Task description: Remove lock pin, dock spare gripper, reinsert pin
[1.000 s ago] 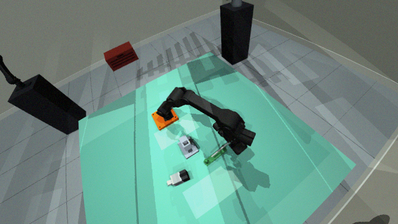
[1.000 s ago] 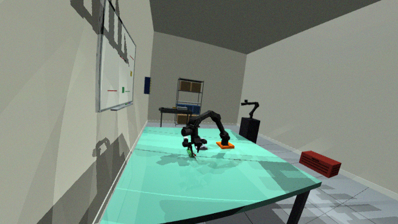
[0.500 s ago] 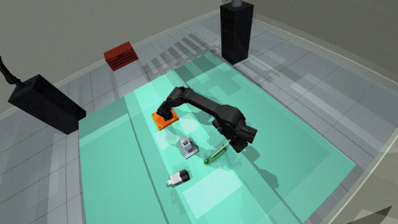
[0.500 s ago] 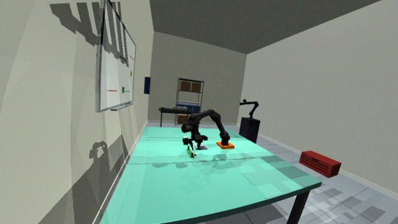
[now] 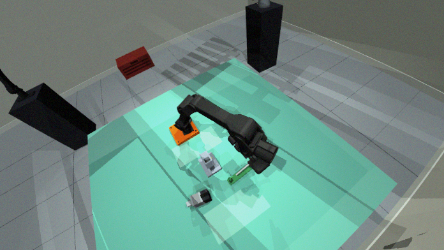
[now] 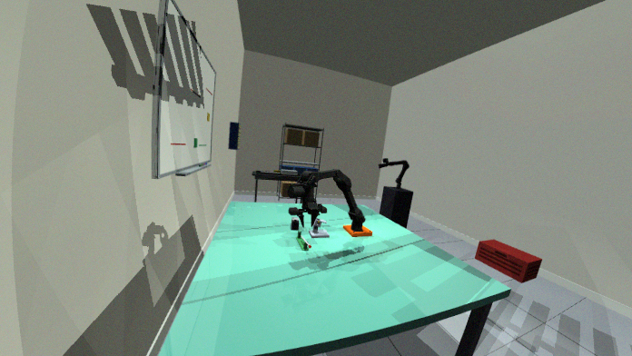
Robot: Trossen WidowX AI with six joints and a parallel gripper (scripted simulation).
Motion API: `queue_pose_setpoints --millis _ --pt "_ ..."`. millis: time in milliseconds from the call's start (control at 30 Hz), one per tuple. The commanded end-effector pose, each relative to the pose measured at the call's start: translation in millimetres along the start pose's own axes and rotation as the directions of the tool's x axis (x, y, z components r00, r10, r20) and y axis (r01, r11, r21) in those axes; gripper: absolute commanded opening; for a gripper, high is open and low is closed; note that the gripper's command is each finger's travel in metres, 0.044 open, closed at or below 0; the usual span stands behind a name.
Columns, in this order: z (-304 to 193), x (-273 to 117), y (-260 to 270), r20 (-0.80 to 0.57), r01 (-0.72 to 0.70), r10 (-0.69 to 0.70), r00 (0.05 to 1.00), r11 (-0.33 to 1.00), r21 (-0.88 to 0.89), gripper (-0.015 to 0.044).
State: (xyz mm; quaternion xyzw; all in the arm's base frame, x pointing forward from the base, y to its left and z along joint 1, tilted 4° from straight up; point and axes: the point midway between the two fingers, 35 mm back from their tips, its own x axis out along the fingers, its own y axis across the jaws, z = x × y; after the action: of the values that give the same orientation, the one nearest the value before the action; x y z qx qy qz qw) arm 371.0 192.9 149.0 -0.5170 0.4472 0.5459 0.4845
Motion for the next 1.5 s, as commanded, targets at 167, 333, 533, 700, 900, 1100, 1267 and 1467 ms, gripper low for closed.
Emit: queue_pose_setpoints --millis 167,333,533,700,900,1100,1267,1467 --pt "-18 -17 0 0.001 0.053 -0.053 0.999 0.999 -0.004 0.0180" --pt "-25 25 -1 0.001 0.053 -0.053 0.999 0.999 -0.004 0.0180" --pt "-27 42 -1 0.001 0.053 -0.053 0.999 0.999 -0.004 0.0180" --pt "-27 49 -2 0.001 0.053 -0.053 0.999 0.999 -0.004 0.0180" --pt "-28 59 -3 0.001 0.053 -0.053 0.999 0.999 -0.004 0.0180" --pt "-29 68 -4 0.001 0.053 -0.053 0.999 0.999 -0.004 0.0180" --pt "-29 76 -5 0.001 0.053 -0.053 0.999 0.999 -0.004 0.0180" --pt "-30 86 -5 0.001 0.053 -0.053 0.999 0.999 -0.004 0.0180"
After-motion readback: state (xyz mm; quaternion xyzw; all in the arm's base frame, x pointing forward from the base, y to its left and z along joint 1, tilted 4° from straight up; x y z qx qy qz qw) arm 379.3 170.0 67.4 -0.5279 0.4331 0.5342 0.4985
